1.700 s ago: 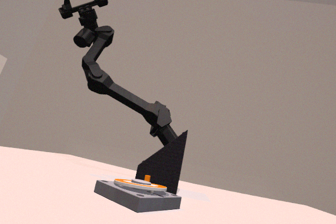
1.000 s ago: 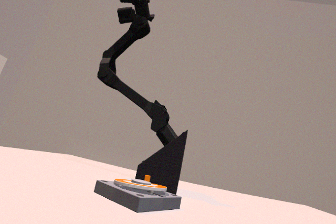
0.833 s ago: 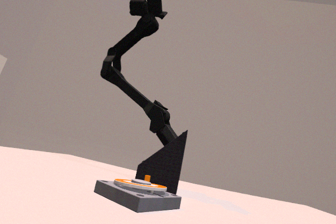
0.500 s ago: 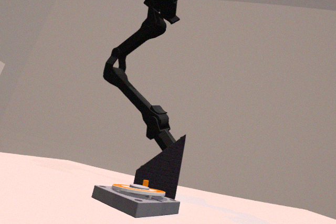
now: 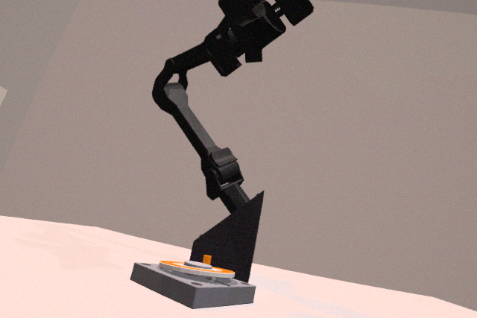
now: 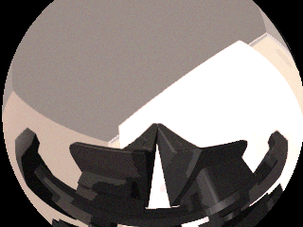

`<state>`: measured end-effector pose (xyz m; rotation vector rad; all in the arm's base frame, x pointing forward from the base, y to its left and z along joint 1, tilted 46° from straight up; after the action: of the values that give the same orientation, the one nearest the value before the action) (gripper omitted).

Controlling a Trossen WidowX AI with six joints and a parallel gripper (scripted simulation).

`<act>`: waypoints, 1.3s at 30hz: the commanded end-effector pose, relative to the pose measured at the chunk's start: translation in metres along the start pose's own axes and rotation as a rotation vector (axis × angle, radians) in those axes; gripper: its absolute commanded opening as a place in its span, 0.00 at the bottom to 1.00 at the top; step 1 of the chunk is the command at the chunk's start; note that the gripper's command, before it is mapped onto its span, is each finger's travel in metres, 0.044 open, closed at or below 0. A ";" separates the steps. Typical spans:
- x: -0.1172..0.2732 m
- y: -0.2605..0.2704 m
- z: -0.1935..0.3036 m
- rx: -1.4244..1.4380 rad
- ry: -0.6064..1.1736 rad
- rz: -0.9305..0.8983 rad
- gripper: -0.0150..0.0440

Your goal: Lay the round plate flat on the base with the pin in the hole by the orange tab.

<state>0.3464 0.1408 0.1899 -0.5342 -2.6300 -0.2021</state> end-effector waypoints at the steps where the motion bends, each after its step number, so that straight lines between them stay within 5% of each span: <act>1: -0.030 -0.049 0.038 0.161 0.154 0.177 0.25; 15: -0.028 -0.223 0.135 0.544 0.823 0.667 0.25; 39: -0.050 -0.263 0.157 0.550 0.837 0.676 0.25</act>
<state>0.2204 -0.0773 0.0162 -0.8613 -1.4958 0.4052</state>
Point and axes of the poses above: the point midway between the two fingers, 35 mm back from their tips, its own x axis back along the fingers, its own y axis across the jaws, z = x × y, the point moved 4 cm from there along x, back along the fingers, and after that the axes turned 6 degrees about -x, right-handed, at the moved point
